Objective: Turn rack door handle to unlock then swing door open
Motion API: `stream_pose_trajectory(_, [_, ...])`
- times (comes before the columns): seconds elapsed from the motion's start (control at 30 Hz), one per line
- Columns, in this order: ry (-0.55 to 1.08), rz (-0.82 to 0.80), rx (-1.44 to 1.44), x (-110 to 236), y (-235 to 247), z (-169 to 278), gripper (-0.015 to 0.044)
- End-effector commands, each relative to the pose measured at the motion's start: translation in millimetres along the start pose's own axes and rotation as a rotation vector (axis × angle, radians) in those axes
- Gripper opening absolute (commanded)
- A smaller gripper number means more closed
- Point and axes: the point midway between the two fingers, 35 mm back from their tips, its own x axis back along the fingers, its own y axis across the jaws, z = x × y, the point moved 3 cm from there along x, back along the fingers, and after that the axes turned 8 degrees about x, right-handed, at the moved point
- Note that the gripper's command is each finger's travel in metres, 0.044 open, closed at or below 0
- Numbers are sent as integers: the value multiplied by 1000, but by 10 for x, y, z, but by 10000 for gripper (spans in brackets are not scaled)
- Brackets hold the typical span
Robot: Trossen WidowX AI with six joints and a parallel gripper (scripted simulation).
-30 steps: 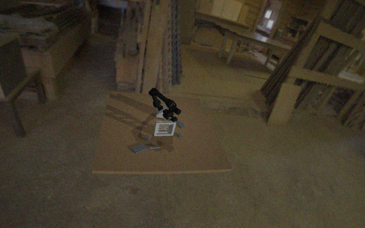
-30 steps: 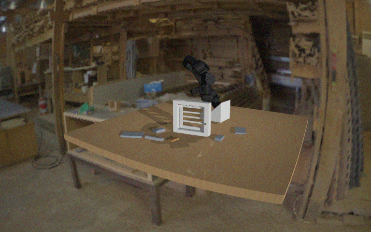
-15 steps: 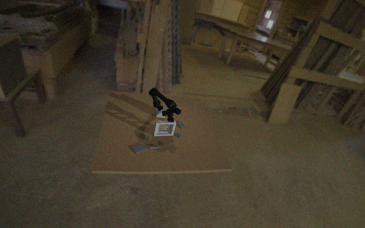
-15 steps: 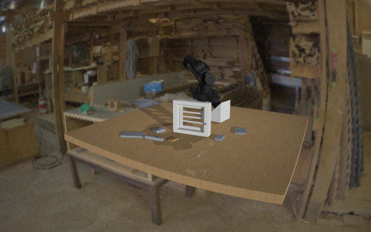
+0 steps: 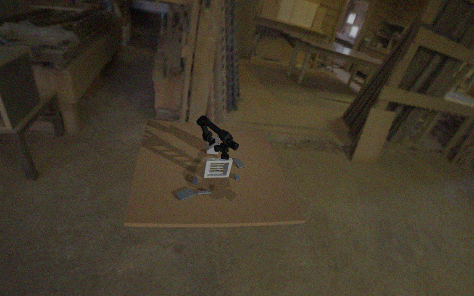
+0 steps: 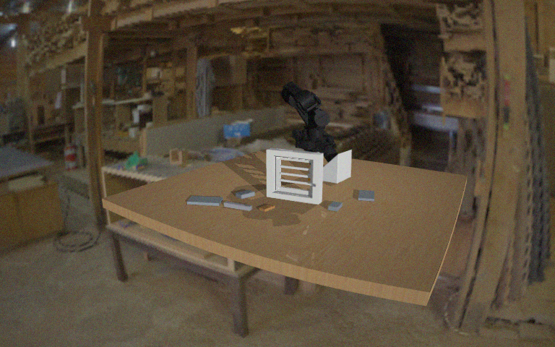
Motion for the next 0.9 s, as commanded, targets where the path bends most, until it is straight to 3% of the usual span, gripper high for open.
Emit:
stream_pose_trajectory(0.0, [-3, -4, -6, 1, 6, -2, 203])
stream_pose_trajectory(0.87, [-3, -4, -6, 1, 6, -2, 29])
